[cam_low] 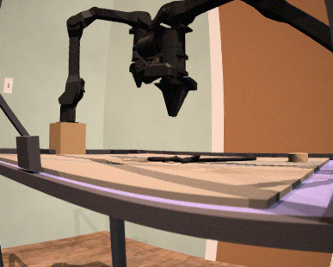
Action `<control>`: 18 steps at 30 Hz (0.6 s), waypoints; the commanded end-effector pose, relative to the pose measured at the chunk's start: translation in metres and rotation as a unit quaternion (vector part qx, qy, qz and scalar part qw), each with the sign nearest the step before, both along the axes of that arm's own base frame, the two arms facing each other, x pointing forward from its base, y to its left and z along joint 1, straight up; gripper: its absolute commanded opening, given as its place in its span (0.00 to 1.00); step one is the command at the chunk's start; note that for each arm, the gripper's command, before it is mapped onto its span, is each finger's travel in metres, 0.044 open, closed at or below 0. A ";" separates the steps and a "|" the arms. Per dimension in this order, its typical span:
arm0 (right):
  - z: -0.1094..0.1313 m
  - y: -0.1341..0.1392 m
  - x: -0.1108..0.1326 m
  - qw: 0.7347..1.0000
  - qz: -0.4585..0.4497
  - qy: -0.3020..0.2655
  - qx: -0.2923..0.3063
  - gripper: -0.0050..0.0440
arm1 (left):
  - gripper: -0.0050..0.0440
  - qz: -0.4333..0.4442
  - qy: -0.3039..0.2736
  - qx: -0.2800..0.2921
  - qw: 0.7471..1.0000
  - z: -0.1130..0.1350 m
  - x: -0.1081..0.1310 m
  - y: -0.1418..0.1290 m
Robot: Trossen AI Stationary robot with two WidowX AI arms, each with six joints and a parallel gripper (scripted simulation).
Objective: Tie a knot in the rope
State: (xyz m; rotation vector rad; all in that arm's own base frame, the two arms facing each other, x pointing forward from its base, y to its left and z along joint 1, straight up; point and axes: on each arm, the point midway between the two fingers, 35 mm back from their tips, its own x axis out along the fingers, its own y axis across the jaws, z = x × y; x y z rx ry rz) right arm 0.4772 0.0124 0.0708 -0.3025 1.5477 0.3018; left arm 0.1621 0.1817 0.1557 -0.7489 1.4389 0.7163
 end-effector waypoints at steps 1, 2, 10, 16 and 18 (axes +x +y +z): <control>0.005 0.000 0.007 1.000 0.003 -0.016 0.000 0.23 | 0.28 -0.002 -0.007 0.006 1.000 0.005 0.000 0.000; 0.001 0.000 0.009 1.000 0.003 -0.016 0.000 0.23 | 0.28 -0.002 -0.007 0.006 1.000 0.005 0.000 0.000; -0.008 0.000 0.014 1.000 0.003 -0.017 0.000 0.23 | 0.28 -0.002 -0.007 0.006 1.000 0.005 0.000 0.000; -0.021 0.001 0.020 1.000 0.003 -0.019 0.000 0.23 | 0.28 -0.002 -0.007 0.006 1.000 0.005 0.000 0.000; -0.025 0.001 0.023 1.000 0.003 -0.020 0.001 0.23 | 0.28 -0.002 -0.007 0.006 1.000 0.005 0.000 0.000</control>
